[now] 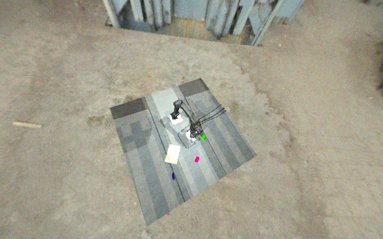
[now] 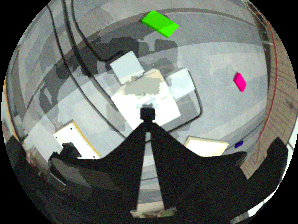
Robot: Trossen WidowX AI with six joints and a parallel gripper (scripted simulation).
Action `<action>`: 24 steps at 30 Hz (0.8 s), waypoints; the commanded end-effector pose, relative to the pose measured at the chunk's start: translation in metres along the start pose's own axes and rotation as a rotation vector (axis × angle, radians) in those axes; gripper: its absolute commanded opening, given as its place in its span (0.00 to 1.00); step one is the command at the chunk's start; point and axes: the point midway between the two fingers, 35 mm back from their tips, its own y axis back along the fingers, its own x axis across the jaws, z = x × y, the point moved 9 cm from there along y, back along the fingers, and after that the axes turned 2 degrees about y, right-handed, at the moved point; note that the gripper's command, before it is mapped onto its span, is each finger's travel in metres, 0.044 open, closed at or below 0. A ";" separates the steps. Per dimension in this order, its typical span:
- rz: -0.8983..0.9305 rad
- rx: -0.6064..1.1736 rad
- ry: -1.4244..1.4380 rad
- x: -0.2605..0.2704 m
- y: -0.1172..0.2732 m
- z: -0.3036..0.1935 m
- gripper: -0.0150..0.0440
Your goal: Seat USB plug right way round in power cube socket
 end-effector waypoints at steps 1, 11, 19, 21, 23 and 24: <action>-0.001 -0.001 0.115 0.000 0.000 0.000 0.25; -0.001 0.000 0.377 0.000 0.000 0.000 0.25; -0.001 0.000 0.571 0.000 0.000 0.000 0.25; -0.001 0.000 0.576 0.000 0.000 0.000 0.25; -0.001 0.000 0.576 0.000 0.000 0.000 0.25; -0.001 0.000 0.576 0.000 0.000 0.000 0.25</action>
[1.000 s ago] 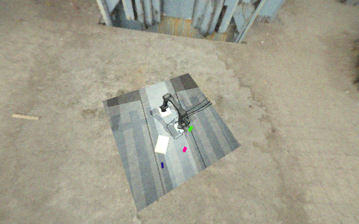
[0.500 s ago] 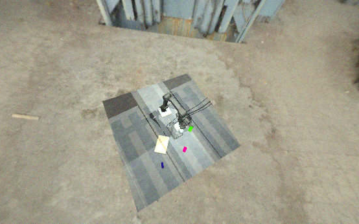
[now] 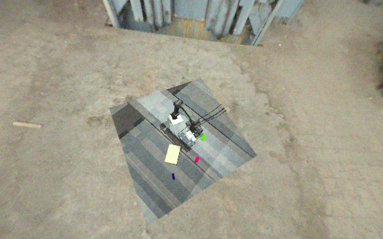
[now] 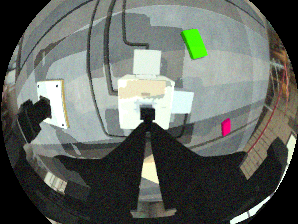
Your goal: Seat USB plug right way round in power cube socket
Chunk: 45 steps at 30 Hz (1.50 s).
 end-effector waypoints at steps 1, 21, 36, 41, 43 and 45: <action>0.000 0.000 0.023 0.000 0.000 0.000 0.25; 0.000 0.006 0.013 0.000 -0.001 0.000 0.25; 0.001 0.013 0.010 0.000 -0.003 0.000 0.25; 0.001 0.015 0.009 0.000 -0.004 0.000 0.25; 0.001 0.016 0.009 0.000 -0.004 0.000 0.25; 0.001 0.017 0.008 0.000 -0.004 0.000 0.25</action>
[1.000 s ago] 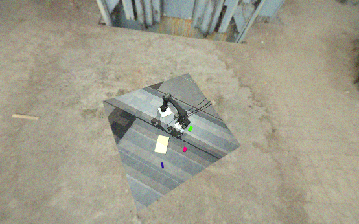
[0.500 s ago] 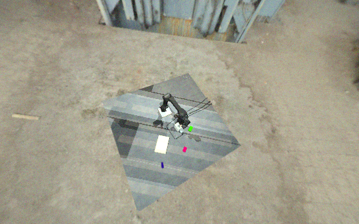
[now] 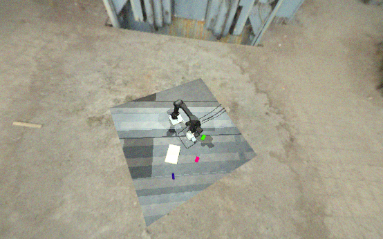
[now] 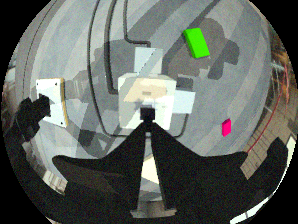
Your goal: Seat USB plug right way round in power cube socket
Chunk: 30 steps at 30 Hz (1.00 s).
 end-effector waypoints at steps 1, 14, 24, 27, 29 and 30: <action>-0.002 0.005 -0.006 0.000 -0.001 0.000 0.25; -0.001 0.012 -0.009 0.000 -0.002 0.000 0.25; -0.001 0.016 -0.011 0.000 -0.003 0.000 0.25; -0.001 0.018 -0.012 0.000 -0.004 0.000 0.25; -0.001 0.019 -0.012 0.000 -0.004 0.000 0.25; -0.001 0.019 -0.013 0.000 -0.004 0.000 0.25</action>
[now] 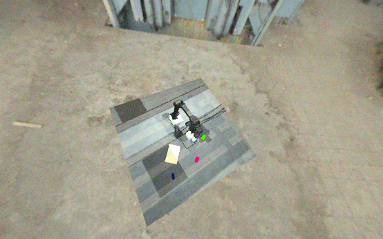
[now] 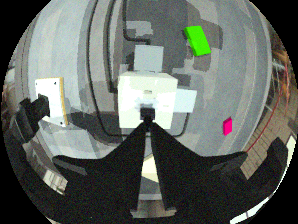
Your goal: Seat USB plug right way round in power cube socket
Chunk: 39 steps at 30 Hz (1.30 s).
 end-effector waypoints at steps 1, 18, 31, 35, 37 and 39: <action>-0.002 0.005 -0.006 0.000 -0.001 0.000 0.25; -0.001 0.013 -0.010 0.000 -0.003 0.000 0.25; 0.000 0.020 -0.013 0.000 -0.004 0.000 0.25; 0.000 0.022 -0.014 0.000 -0.005 0.000 0.25; 0.000 0.022 -0.014 0.000 -0.005 0.000 0.25; 0.000 0.023 -0.014 0.000 -0.005 0.000 0.25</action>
